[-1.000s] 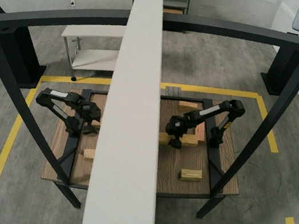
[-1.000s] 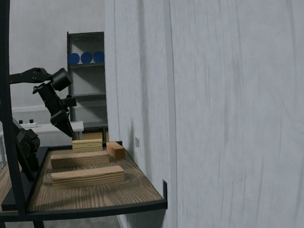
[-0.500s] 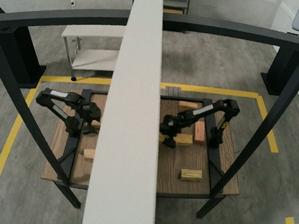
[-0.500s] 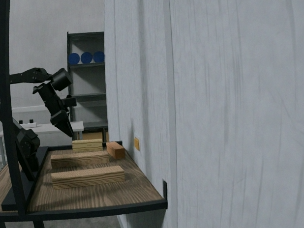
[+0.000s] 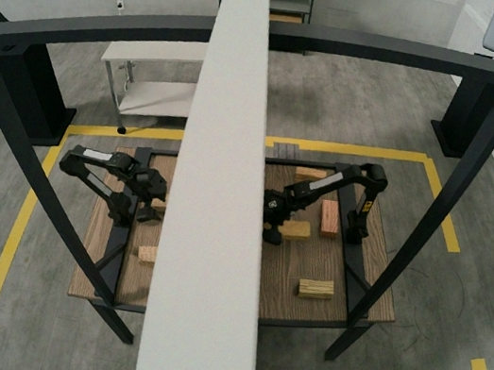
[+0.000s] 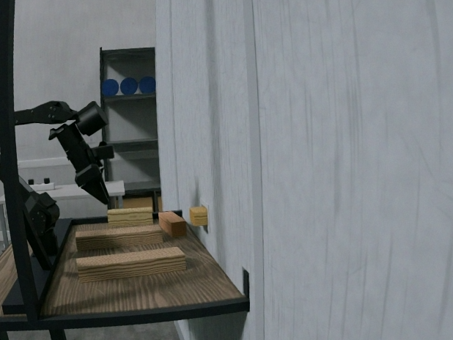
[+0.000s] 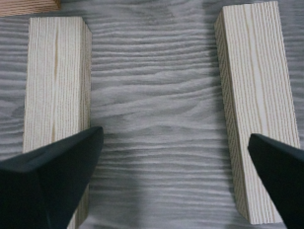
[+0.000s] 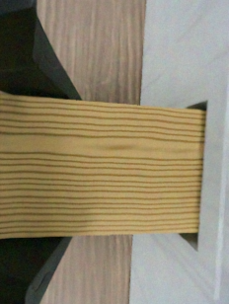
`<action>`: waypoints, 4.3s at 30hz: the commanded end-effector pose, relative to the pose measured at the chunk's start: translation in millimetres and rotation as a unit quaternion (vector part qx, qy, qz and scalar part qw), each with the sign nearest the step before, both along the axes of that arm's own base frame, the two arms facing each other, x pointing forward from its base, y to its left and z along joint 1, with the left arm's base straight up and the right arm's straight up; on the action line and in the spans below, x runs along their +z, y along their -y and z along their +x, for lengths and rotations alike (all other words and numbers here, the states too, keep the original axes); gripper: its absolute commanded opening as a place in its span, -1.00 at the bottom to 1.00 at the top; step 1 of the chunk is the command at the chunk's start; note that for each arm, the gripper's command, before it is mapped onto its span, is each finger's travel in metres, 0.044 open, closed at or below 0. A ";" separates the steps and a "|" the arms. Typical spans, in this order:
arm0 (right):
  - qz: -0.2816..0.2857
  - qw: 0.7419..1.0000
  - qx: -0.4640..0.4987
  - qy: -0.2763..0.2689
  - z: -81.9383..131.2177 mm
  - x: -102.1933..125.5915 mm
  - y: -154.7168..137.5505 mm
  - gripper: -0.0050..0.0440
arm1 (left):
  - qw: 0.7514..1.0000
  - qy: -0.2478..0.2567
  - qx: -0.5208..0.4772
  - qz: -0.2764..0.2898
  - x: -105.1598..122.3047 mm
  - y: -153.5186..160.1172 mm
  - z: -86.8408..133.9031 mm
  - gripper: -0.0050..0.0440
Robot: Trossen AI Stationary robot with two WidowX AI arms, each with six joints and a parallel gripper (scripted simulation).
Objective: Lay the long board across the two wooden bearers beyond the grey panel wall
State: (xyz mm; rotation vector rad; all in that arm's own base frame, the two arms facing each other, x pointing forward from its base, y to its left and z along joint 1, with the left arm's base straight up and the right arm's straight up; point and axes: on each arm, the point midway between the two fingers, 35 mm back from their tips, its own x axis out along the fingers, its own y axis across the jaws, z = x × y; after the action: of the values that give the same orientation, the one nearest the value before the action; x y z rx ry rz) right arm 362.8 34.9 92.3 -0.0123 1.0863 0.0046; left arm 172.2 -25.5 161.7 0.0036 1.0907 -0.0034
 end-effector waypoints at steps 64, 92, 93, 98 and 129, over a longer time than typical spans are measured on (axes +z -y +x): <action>0.008 0.995 -0.006 0.102 11.0 9.4 0.1 0.72 | 1.000 0.011 0.001 -0.002 5.8 -0.1 2.3 0.84; 0.008 0.995 -0.009 0.097 -79.0 31.9 -1.4 0.84 | 1.000 0.011 0.001 -0.002 5.8 -0.1 2.3 0.84; 0.008 0.995 -0.010 0.099 -83.1 24.8 -1.7 0.84 | 1.000 0.011 0.001 -0.002 5.8 -0.1 2.3 0.84; 0.006 0.994 -0.014 0.104 -88.1 4.1 -1.7 0.84 | 1.000 0.011 0.001 -0.002 5.8 -0.1 2.3 0.84; 0.007 0.993 -0.011 0.114 -58.0 -18.2 -2.5 0.01 | 1.000 0.015 0.000 -0.003 9.5 0.1 7.0 0.84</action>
State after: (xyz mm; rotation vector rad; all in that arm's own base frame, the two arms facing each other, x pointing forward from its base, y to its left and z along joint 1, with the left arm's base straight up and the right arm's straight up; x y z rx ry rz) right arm 298.4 36.5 60.5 0.0075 0.9028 -0.0152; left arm 173.5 -25.5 161.1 0.0040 1.0935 -0.0034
